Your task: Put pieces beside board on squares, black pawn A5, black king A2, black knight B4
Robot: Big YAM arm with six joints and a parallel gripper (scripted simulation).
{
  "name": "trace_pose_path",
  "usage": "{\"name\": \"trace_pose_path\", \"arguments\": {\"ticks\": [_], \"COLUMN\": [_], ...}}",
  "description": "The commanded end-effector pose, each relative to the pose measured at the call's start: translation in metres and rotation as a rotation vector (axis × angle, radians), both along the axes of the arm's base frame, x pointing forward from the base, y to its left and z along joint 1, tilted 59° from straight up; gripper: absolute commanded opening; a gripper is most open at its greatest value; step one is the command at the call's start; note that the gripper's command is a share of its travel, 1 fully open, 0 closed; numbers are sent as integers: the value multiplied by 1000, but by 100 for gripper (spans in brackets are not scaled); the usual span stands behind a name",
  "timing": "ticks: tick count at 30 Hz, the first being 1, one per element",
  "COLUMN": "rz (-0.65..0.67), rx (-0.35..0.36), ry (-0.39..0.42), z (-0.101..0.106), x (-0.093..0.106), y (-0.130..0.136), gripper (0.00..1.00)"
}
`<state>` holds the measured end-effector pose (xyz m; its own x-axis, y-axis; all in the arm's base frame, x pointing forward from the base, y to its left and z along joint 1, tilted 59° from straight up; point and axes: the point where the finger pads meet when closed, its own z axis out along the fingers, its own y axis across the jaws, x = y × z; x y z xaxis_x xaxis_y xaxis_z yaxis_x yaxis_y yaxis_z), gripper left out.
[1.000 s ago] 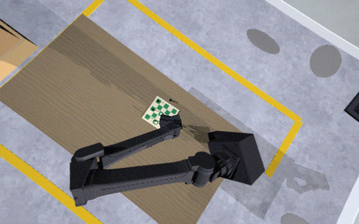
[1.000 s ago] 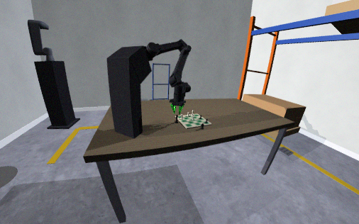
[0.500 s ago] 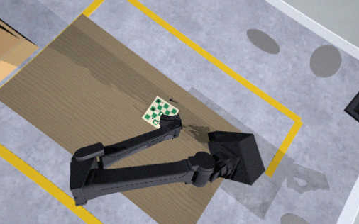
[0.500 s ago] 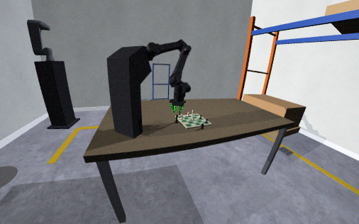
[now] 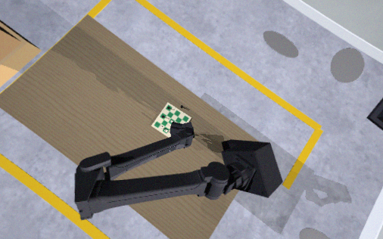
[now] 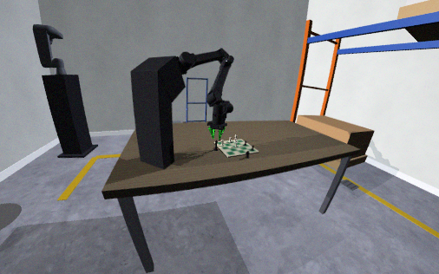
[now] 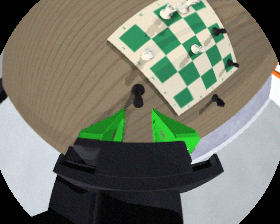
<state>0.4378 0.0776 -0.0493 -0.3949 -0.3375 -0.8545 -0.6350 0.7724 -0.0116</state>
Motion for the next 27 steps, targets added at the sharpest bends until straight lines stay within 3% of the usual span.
{"name": "trace_pose_path", "arguments": {"ticks": [1, 17, 27], "rz": [-12, -11, 3], "rx": [-2, -2, 5], "ry": [23, 22, 5], "z": [-10, -10, -9], "x": [-15, -14, 4], "y": [-7, -7, 8], "gripper": [39, 39, 39]}}
